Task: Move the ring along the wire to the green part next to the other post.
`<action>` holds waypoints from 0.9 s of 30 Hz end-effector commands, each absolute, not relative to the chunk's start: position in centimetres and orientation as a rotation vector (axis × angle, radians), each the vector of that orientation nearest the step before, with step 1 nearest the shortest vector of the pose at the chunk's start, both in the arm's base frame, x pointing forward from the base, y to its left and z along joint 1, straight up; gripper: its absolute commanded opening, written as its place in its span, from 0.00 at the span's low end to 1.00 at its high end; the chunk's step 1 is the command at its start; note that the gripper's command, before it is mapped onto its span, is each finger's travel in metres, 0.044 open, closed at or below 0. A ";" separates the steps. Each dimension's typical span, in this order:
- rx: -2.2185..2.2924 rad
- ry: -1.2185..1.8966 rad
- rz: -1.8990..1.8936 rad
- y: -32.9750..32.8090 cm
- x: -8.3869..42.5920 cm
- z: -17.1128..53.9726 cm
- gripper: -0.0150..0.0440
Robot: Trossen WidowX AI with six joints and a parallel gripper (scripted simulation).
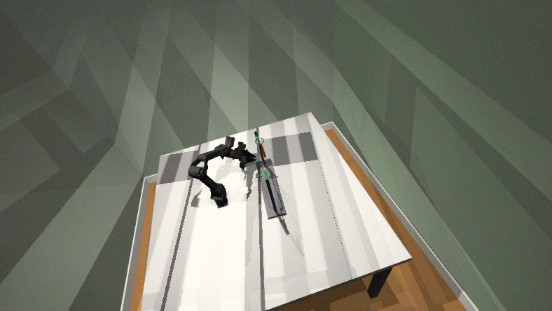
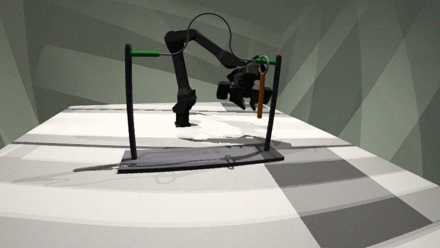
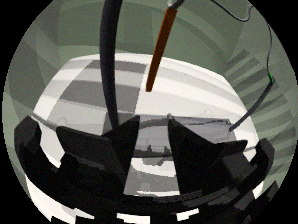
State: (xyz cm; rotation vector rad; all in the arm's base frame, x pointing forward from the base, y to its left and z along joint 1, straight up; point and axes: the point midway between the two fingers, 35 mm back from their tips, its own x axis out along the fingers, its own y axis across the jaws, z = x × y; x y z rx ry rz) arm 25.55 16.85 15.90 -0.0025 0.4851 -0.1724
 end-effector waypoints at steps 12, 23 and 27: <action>0.013 0.473 -0.173 17.3 22.5 17.9 0.53; 0.013 0.473 -0.173 17.3 22.5 17.9 0.53; 0.013 0.473 -0.173 17.3 22.5 17.9 0.53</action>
